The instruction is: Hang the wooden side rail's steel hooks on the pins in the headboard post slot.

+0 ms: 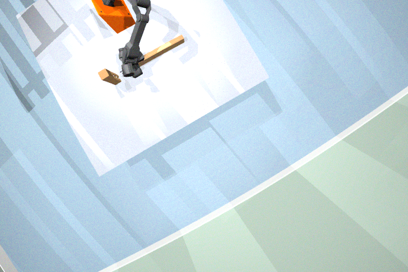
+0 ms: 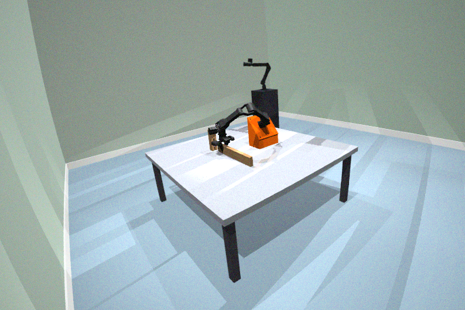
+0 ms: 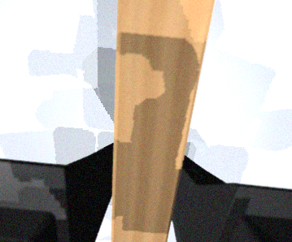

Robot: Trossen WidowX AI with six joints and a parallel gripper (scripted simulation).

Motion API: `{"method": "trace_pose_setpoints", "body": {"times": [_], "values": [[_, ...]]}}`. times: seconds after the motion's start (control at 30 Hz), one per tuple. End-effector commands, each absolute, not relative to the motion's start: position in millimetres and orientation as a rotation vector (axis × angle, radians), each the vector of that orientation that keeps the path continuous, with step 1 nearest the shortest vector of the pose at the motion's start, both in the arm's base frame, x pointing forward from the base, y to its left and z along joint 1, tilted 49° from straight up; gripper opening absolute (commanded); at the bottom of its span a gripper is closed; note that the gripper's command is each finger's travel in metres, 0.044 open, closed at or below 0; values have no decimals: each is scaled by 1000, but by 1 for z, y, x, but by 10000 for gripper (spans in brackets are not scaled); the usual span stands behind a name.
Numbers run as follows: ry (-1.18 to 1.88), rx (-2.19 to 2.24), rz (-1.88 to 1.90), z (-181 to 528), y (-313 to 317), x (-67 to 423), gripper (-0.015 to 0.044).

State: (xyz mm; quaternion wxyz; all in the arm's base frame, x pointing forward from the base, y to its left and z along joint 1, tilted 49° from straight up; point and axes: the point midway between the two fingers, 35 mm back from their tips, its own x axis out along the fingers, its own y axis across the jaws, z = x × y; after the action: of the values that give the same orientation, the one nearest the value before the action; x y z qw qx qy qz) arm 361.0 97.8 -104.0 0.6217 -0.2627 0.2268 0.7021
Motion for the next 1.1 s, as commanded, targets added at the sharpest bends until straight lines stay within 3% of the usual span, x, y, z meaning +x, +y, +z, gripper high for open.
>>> {"method": "trace_pose_setpoints", "body": {"times": [0.0,1.07], "values": [[517,-609,1597,-101,92,366,0],[517,-609,1597,-97,88,366,0]]}}
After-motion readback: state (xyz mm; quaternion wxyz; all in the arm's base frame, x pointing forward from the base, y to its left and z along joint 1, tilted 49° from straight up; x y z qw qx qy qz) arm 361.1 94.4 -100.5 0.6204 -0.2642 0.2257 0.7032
